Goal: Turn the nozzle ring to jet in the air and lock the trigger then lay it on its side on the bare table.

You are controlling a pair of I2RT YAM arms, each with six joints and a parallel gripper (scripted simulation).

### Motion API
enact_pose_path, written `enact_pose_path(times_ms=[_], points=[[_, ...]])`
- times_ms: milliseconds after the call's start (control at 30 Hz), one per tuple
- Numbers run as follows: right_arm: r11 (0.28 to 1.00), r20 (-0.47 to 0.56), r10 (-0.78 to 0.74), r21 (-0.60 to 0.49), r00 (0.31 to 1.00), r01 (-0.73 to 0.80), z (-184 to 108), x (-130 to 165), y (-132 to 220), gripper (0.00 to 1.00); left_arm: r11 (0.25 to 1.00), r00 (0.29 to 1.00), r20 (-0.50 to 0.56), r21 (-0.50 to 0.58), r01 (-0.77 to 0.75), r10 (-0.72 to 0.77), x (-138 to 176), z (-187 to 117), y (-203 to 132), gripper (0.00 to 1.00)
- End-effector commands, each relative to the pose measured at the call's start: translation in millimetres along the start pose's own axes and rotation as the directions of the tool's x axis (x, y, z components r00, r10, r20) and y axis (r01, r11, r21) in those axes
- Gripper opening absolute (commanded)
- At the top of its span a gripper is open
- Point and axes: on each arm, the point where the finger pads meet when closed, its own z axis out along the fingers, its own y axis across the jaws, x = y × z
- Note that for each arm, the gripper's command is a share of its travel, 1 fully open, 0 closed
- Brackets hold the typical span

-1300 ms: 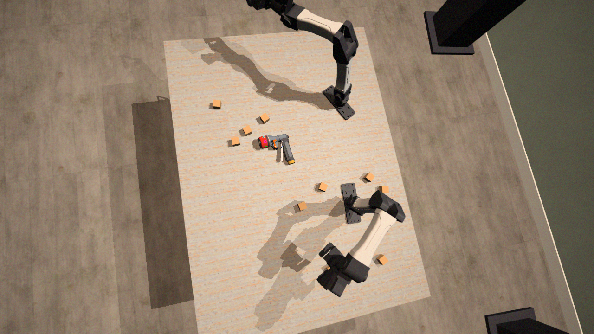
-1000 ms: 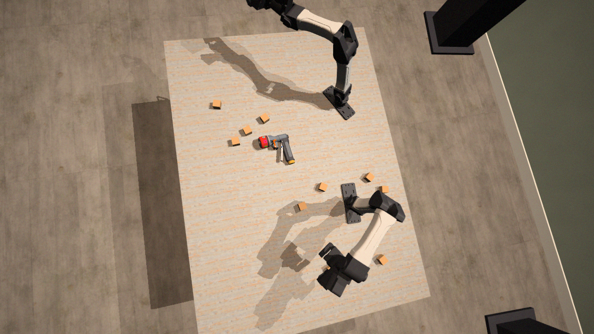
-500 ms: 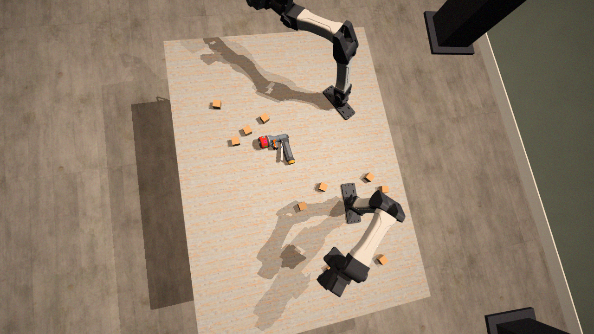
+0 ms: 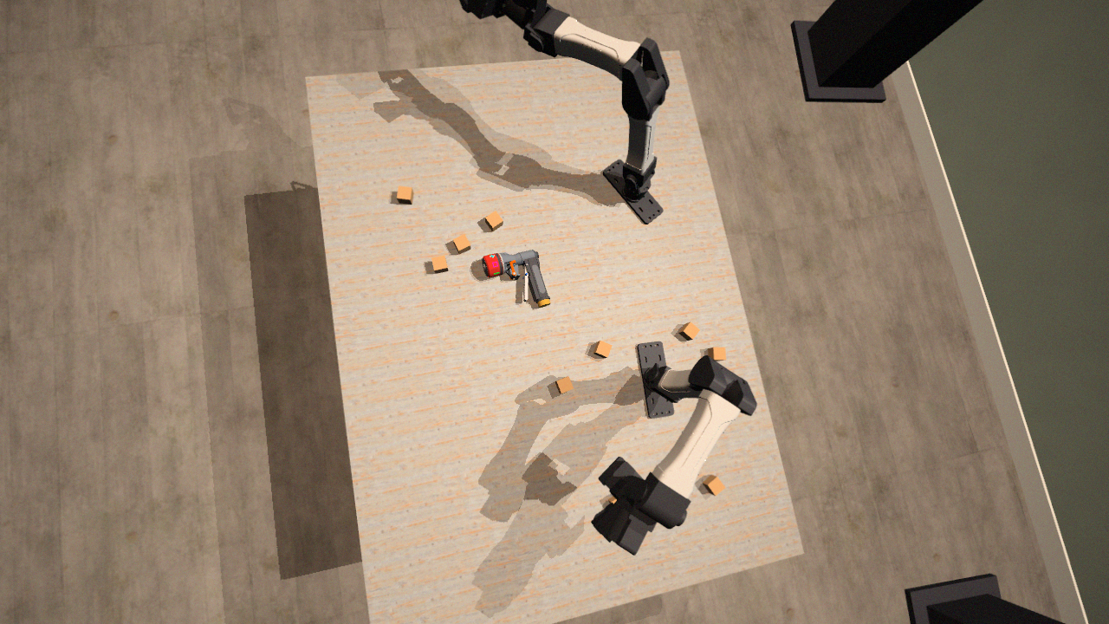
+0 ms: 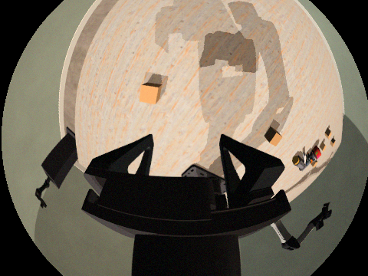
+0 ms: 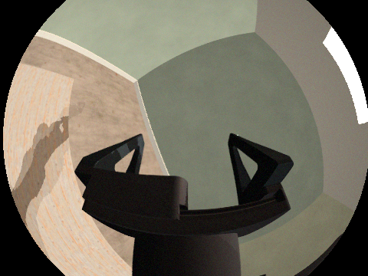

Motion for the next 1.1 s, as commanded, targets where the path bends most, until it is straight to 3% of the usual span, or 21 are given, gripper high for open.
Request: enact_pose_path(times_ms=[0,167,200,233,500,867,1067], points=[[1.0,0.008,0.001,0.016,1.0,-0.001,-1,-4,-7,1.0,1.0,1.0,0.009,-0.002,0.0,0.0,-1,-2,0,0.78],[1.0,0.008,0.001,0.016,1.0,-0.001,-1,-4,-7,1.0,1.0,1.0,0.009,-0.002,0.0,0.0,-1,-2,0,0.78],[0.999,0.058,0.019,0.027,0.998,-0.02,-10,-26,-15,1.0,0.999,0.999,0.006,0.007,-0.039,0.039,-10,3,-7,0.78],[1.0,0.037,0.025,-0.018,0.999,-0.024,-11,-19,3,1.0,0.999,0.999,0.028,0.0,-0.044,0.044,-14,-2,-7,0.78],[0.994,0.064,0.097,-0.045,0.993,-0.094,-22,-47,11,1.0,0.99,0.99,0.035,-0.019,-0.139,0.139,-26,-1,-24,0.78],[0.969,0.183,0.225,-0.144,0.957,-0.2,-59,-120,29,1.0,0.941,0.94,0.048,-0.029,-0.336,0.337,-45,3,-74,0.78],[0.957,0.196,0.265,-0.176,0.944,-0.231,-73,-139,36,1.0,0.915,0.914,0.049,-0.032,-0.402,0.404,-49,5,-94,0.78]])
